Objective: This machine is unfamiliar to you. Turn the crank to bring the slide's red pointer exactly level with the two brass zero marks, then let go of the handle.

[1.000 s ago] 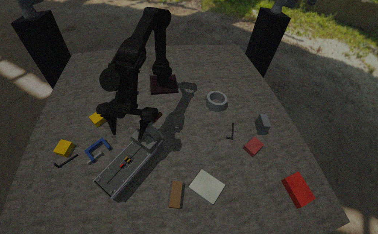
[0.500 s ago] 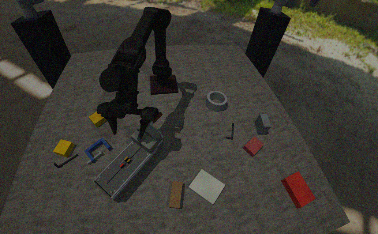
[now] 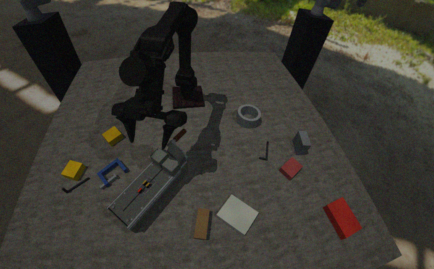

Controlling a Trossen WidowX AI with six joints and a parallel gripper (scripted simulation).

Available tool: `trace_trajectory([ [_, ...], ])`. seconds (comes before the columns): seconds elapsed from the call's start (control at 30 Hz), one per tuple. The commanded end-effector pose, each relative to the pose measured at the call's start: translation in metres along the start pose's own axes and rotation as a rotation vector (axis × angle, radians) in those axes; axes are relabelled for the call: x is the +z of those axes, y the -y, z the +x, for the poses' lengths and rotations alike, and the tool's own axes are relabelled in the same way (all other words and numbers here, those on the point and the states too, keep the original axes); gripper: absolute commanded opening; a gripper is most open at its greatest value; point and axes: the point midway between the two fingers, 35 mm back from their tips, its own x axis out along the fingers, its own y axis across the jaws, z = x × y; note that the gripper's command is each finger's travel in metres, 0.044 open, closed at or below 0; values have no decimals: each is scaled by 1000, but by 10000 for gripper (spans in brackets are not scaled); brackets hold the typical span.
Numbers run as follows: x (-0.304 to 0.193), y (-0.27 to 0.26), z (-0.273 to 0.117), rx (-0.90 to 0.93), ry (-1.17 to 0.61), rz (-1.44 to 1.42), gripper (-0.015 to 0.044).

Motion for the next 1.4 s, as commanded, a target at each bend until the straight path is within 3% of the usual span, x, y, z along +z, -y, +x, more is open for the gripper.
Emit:
trace_trajectory([
  [0.0,-16,-15,-11,-53,-1,50,440],
  [0.6,-82,-52,-56,-264,156,284,440],
  [1.37,-111,-51,-16,-264,156,284,440],
])
